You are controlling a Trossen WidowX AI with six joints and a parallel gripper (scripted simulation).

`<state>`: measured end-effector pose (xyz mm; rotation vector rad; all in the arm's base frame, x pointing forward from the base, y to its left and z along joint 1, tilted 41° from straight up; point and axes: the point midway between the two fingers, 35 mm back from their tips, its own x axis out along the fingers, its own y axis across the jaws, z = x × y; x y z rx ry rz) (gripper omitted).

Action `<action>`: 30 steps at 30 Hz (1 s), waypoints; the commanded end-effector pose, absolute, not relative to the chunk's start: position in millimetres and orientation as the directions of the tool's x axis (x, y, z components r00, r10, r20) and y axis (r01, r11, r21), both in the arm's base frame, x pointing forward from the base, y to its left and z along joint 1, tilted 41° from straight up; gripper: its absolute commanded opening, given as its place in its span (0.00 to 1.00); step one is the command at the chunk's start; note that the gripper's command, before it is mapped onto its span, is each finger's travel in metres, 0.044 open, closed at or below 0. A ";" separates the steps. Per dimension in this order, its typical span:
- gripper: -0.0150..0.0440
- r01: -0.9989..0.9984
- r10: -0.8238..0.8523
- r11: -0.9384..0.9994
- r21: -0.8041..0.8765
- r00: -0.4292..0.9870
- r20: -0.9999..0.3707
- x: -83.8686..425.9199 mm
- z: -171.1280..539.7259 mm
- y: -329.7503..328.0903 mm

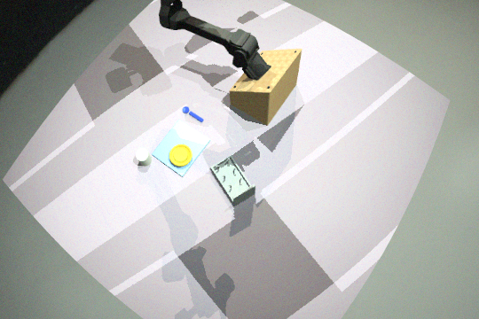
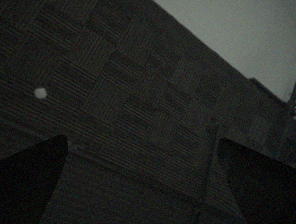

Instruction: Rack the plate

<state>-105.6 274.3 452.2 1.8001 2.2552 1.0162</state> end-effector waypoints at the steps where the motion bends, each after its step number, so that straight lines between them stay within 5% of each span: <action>1: 0.93 0.808 0.928 0.044 0.587 -0.251 0.276 -93.2 439.1 291.8; 30: 0.93 0.409 0.980 -0.015 0.912 0.187 -0.068 39.6 351.4 363.8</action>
